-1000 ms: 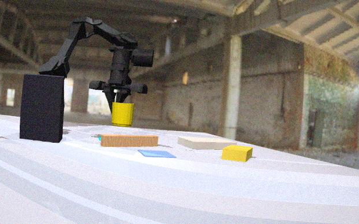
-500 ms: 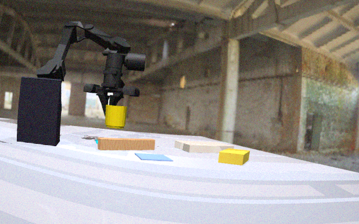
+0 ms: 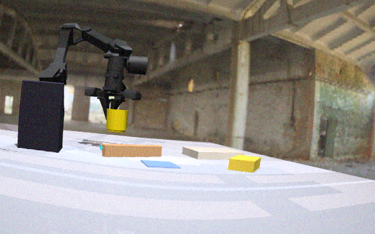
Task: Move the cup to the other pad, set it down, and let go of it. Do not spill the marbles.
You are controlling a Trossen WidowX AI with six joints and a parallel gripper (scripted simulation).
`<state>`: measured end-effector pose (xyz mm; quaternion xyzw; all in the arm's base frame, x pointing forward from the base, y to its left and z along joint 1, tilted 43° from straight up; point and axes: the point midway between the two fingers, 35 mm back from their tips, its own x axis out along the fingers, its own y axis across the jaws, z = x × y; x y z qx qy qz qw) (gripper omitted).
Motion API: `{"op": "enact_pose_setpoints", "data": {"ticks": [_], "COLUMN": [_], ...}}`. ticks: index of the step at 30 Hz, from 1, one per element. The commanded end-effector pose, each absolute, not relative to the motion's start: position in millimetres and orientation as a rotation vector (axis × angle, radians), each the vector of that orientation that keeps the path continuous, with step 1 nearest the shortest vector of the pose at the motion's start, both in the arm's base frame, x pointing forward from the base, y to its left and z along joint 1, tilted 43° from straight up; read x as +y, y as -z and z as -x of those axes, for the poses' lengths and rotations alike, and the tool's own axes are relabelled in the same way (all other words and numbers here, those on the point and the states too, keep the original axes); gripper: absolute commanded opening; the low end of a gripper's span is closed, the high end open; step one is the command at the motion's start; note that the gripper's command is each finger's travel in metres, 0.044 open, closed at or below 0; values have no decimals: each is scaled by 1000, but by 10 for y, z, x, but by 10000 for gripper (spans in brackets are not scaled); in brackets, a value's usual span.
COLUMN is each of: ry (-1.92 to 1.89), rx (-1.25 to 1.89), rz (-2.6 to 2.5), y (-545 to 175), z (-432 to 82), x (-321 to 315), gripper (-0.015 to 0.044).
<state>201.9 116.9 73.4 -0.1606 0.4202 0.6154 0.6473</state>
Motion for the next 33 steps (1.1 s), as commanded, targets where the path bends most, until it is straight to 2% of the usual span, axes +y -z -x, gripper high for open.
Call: {"op": "enact_pose_setpoints", "data": {"ticks": [1, 33], "ry": [-1399, -1399], "rx": [946, 946], "rz": [364, 363], "y": [-815, -674], "z": [-1973, -1895], "x": [1222, 1464], "gripper": [0, 0]}}
